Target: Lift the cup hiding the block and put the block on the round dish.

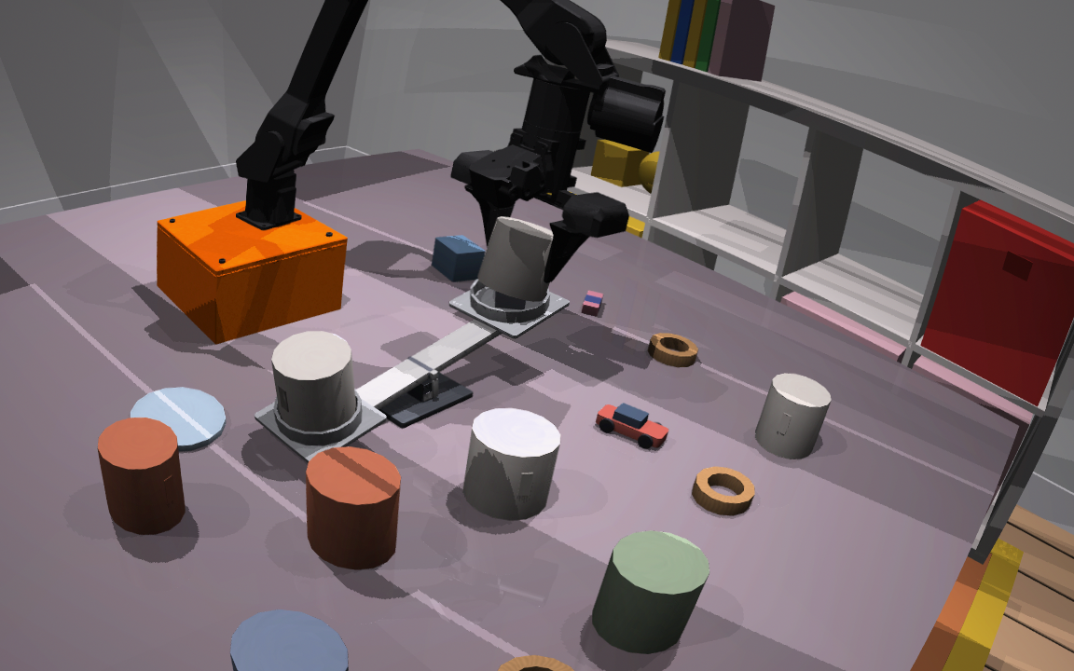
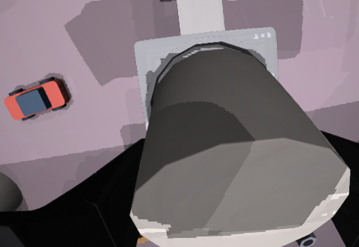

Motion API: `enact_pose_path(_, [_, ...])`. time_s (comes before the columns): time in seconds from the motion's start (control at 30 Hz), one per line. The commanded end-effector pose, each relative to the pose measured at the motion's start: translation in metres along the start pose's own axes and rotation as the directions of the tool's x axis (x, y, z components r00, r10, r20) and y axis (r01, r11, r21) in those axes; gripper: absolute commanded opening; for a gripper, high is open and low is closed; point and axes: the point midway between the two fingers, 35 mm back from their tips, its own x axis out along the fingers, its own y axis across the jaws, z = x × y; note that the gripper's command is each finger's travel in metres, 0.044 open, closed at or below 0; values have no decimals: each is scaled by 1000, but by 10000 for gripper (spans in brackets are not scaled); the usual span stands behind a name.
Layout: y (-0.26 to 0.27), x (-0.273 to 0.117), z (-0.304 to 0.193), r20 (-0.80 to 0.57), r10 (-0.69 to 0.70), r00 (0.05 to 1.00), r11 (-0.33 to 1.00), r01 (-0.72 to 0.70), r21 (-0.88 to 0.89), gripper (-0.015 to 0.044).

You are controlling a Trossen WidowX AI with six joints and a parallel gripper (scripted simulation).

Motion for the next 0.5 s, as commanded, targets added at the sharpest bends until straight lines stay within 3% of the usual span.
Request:
enact_pose_path(0.0, [4,-15,-7,-28,28,999,1000,-28,-4,0])
enact_pose_path(0.47, [2,-32,-6,-28,28,999,1000,-28,-4,0])
